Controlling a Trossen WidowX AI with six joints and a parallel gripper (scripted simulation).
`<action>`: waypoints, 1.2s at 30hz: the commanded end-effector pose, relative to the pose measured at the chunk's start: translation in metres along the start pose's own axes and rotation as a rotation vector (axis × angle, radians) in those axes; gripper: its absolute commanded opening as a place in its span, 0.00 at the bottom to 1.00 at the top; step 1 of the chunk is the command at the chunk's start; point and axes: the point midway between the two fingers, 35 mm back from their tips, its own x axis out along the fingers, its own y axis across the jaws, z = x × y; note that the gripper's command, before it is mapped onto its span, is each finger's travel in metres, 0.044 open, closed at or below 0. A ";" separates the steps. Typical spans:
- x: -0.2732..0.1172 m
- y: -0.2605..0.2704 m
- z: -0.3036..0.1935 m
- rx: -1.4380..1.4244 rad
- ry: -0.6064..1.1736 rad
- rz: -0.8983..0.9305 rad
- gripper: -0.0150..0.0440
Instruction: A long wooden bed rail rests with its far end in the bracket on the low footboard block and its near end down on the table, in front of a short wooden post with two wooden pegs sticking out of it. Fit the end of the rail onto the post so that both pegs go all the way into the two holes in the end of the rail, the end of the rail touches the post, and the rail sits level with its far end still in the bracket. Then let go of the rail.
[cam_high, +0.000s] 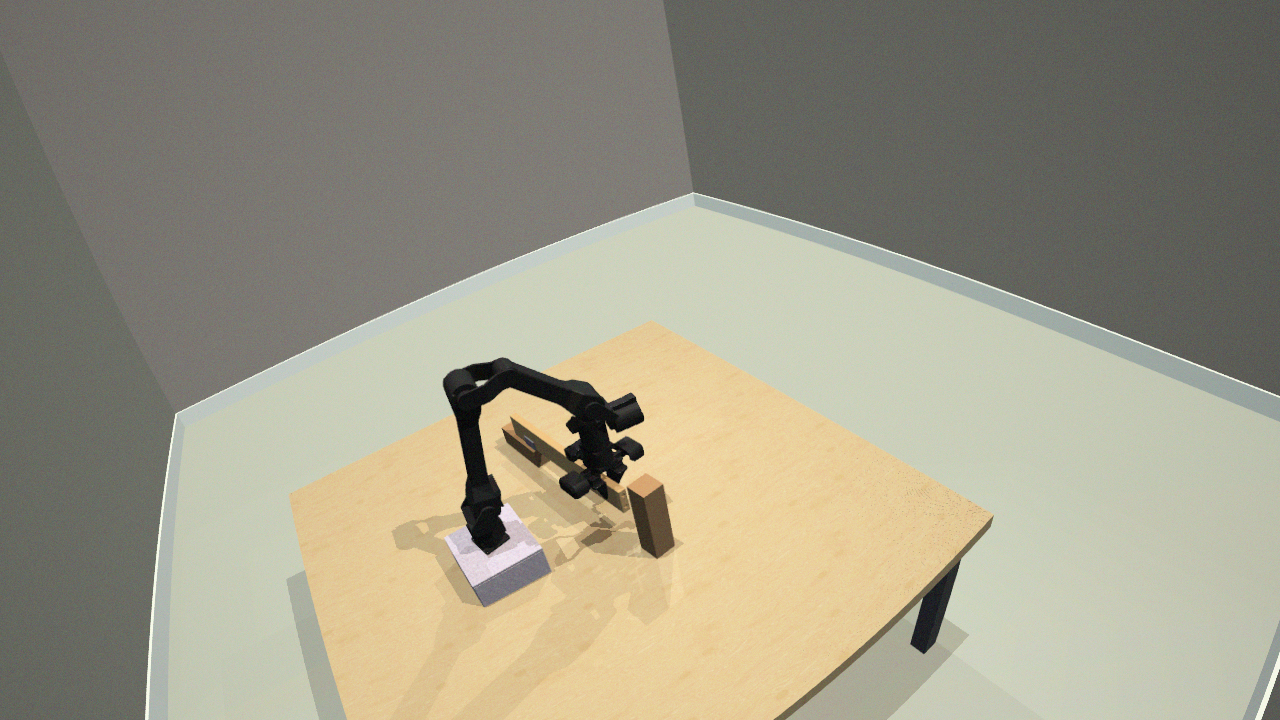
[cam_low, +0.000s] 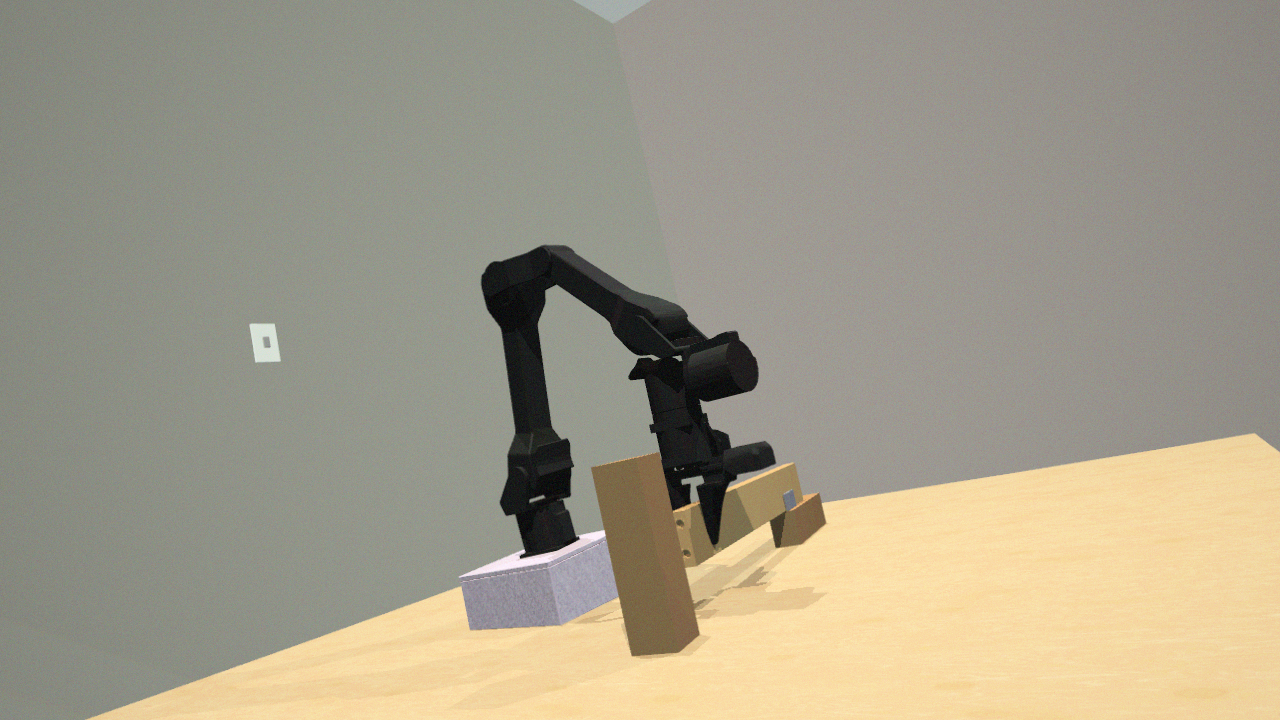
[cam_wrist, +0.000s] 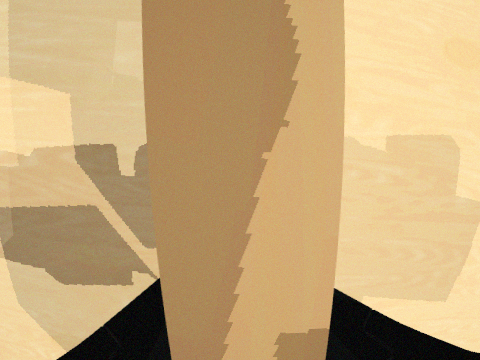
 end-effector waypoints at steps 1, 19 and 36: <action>-0.001 0.000 -0.002 -0.001 -0.001 -0.002 0.25; -0.002 -0.001 -0.008 -0.001 0.000 -0.002 0.25; -0.001 -0.001 -0.013 -0.001 0.000 -0.002 0.25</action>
